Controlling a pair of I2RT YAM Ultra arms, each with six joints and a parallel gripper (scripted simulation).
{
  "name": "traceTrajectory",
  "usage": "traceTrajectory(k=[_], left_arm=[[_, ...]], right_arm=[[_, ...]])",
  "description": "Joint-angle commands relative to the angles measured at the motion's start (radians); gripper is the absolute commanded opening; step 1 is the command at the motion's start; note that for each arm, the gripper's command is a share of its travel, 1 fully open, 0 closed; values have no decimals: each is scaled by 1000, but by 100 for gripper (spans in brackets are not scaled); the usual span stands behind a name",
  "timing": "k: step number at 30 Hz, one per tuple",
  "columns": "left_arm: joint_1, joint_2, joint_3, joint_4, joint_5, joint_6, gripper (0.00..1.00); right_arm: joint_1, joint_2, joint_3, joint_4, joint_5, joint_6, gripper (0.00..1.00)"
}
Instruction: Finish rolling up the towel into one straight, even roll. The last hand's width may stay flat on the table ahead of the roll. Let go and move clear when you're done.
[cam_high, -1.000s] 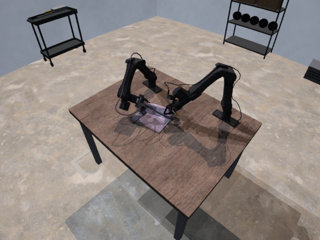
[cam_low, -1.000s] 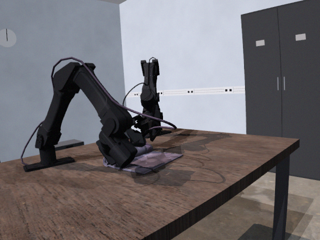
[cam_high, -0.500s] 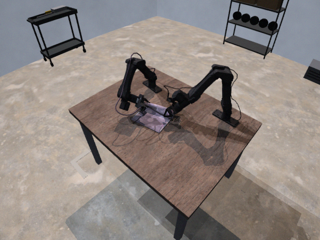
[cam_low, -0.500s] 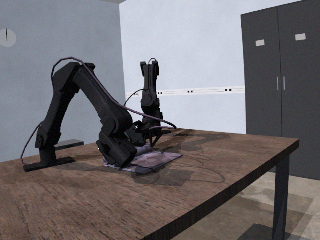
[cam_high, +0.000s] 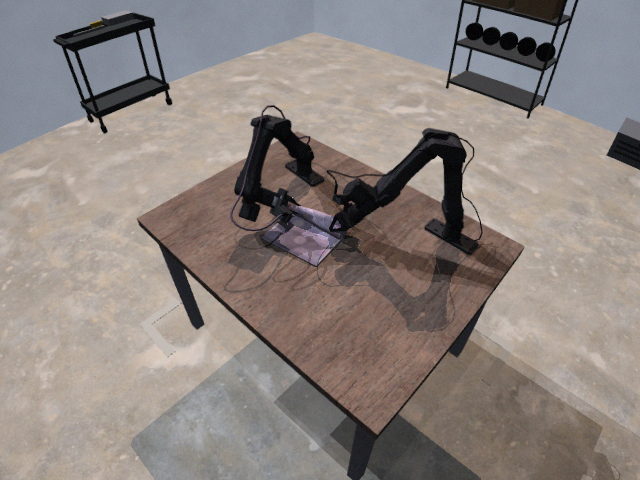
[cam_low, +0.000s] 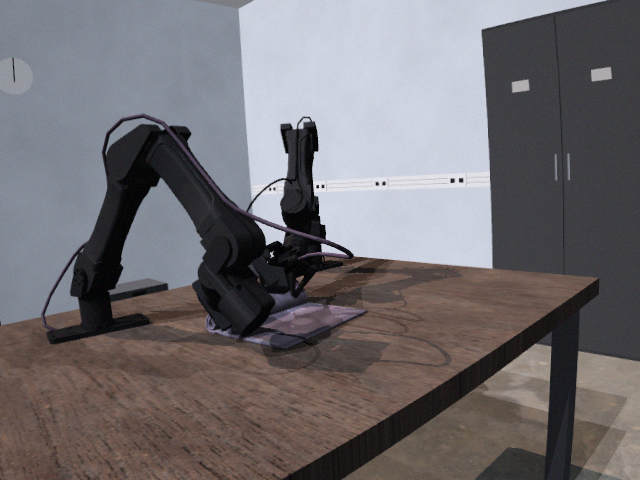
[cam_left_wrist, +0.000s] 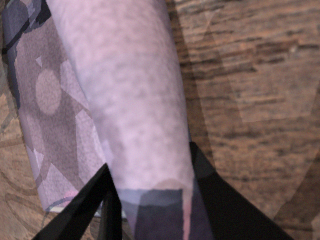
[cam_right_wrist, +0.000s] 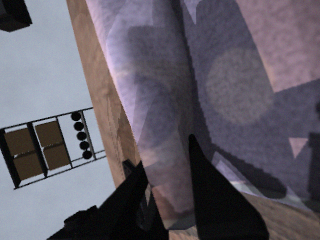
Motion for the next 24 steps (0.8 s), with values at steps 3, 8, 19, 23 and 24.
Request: traceTrajectory(k=[3,8,19,23,24], left_arm=[[-11,0,32,2,0,-5,39],[-11,0,32,2,0,-5,32],[-11,0,32,2,0,-5,30],[-11,0,32,2,0,-5,30],[-11,0,32,2,0,-5,30]], right_arm=[[-8,2,24,-2,-13,-21,27],[-8,2,24,-2,-13,-21,27],[-8,-1,25,-6,-13,-21,38],[-8,-10,29,-18,-13,-21,54],[-8,-12,31,-22,-12,-21,58]])
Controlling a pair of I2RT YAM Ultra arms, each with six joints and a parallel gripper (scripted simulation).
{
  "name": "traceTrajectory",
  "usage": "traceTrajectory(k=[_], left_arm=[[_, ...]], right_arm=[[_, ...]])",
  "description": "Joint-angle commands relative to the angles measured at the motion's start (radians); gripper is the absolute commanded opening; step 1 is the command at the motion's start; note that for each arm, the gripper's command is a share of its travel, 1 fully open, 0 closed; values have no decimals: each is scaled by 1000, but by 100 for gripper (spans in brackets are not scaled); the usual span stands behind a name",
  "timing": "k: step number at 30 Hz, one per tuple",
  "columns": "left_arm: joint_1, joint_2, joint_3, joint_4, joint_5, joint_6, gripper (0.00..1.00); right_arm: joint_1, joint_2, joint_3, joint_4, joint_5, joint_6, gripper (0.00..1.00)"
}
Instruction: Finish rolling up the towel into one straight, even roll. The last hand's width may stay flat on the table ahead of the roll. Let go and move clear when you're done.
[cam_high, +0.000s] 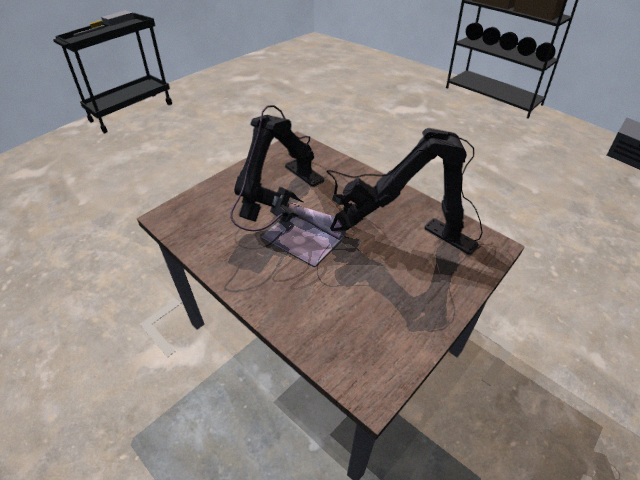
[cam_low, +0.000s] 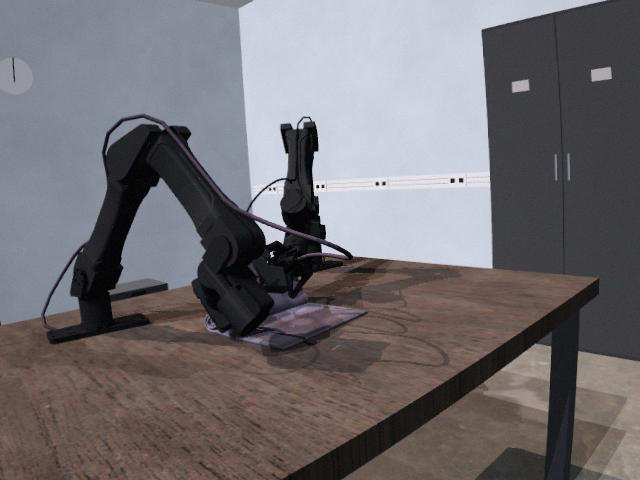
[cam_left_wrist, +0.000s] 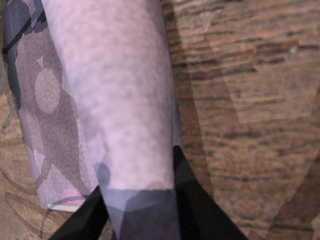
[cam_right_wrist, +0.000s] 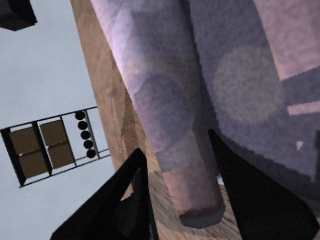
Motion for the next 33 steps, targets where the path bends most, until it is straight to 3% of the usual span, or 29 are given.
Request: traceTrajectory(k=[1,9,23,33], left_arm=[[-11,0,32,1,0,-5,30],[-11,0,32,1,0,-5,30],[34,19,106,-121,113,-51,30],[115,87,255,-336,323,-117,30]], right_arm=[[-9,-15,32,-6,-10,-20,62],[-9,-24,38,-22,-10,-20,85],[-105,-94,117,-71,30,-13,85],[-133,-129,141,-71,41,-24,87]])
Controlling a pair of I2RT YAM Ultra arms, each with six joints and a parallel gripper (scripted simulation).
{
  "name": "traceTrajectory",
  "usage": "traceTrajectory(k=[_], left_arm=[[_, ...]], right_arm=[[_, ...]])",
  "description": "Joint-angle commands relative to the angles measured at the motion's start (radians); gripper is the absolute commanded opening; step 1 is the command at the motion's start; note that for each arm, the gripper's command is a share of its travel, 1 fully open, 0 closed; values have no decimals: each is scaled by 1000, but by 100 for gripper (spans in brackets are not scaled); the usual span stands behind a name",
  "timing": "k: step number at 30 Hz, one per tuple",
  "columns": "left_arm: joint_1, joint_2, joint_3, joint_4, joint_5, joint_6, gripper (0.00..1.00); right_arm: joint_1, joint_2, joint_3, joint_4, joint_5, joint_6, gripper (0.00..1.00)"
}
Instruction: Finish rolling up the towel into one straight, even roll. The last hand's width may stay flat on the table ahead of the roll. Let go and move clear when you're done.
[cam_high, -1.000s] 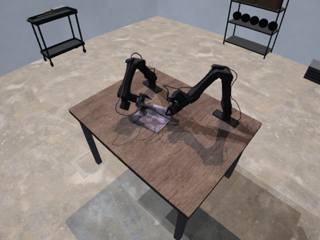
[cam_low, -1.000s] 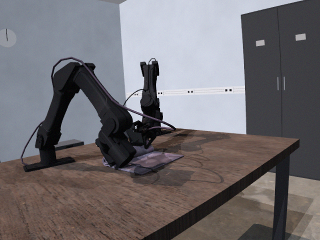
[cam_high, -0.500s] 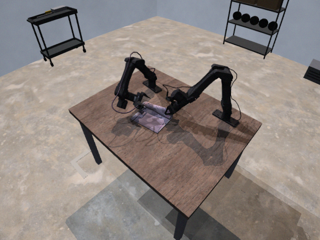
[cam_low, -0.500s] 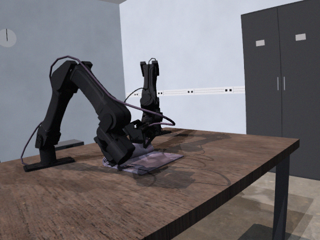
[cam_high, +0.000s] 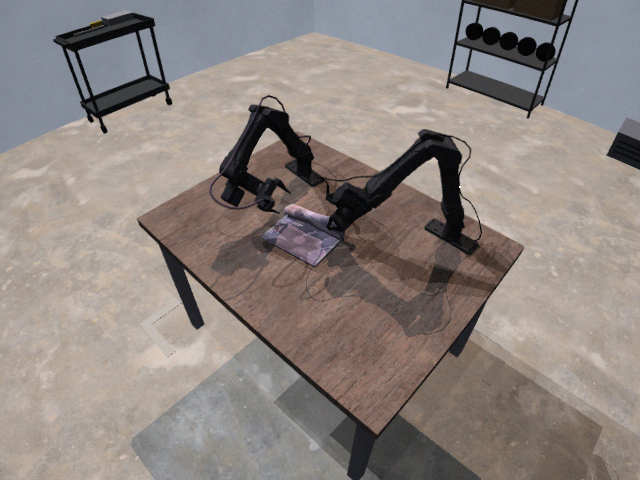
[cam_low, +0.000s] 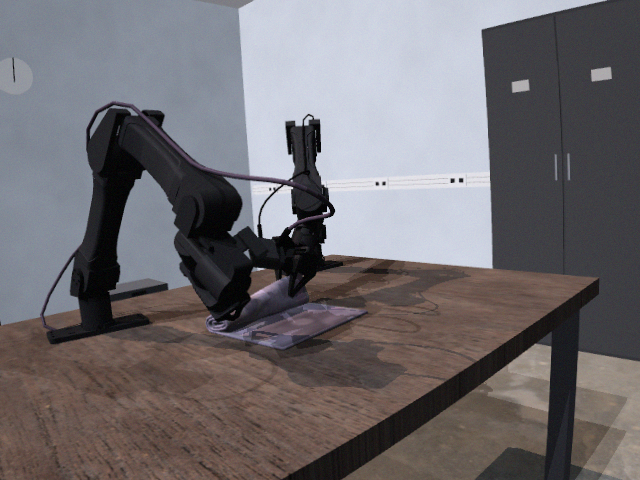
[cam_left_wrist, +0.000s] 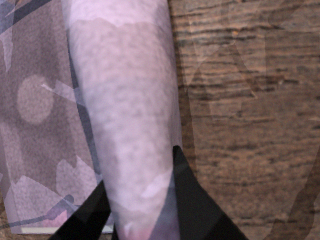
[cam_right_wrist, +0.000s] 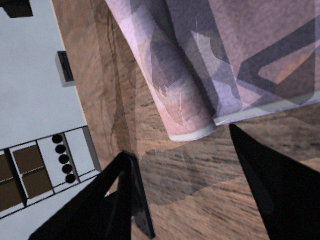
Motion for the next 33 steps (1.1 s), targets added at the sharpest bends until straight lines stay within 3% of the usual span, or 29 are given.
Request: traceTrajectory(k=[1,7,22,24,28,33], left_arm=[[35,24,78,-121,124,-44,30],[69,71,151,-217,220,-65,30],[166,289,432,-578,530,-75,30],[166,289,432,-578,530,-75,30],[179,345,500,-674,585,-51,30],[188,389,554,-750,623,-28,30]], right_arm=[[2,-32,28,-4,-3,-30,87],[21,-40,17,-4,2,-99,89],[99,-660,-611,690,-33,-33,94],[99,-660,-611,690,-33,-33,94],[126,-824,-782,898,-23,24,96],[148,-921,-882,1023,-1,76,98]])
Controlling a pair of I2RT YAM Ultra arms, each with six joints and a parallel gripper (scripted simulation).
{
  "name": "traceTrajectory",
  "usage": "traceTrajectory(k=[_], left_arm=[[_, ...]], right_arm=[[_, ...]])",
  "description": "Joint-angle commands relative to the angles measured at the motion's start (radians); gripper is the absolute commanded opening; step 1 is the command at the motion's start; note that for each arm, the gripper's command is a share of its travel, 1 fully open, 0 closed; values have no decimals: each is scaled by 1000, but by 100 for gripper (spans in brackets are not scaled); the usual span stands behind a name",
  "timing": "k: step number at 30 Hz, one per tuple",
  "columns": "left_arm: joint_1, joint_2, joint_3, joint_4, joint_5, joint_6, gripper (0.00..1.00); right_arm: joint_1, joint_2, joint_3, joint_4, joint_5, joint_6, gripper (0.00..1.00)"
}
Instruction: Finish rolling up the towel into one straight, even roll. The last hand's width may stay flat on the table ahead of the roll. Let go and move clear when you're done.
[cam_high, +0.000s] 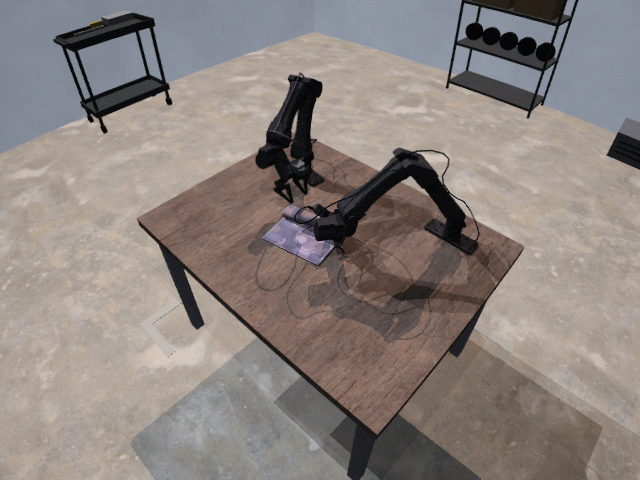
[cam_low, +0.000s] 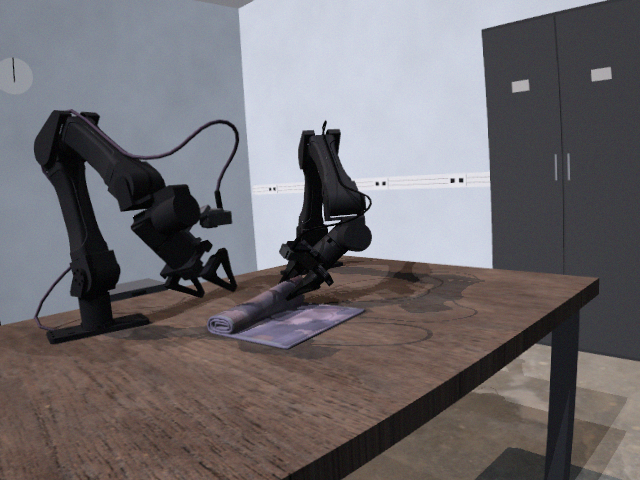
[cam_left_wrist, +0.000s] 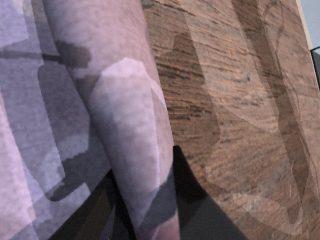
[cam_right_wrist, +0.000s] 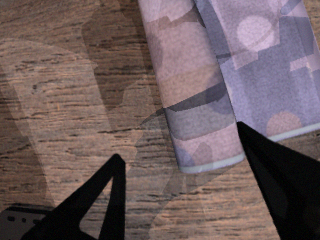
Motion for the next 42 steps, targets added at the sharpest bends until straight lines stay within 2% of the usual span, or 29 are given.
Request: traceTrajectory(k=[1,8,15,25,32,42], left_arm=[[13,19,52,-106,62,31,30],[14,38,68,-128,66,50,30],[14,58,62,-112,66,59,30],[14,58,63,-113,66,59,30],[14,58,63,-113,66,59,30],[14,58,63,-113,66,59,30]], right_arm=[[16,-48,-35,149,2,57,98],[1,-26,-18,145,-4,28,98],[-55,51,74,58,-45,-95,98],[-51,94,-31,200,-42,-91,98],[-45,165,-124,370,-38,-81,98],[-22,205,-79,390,-32,-49,98]])
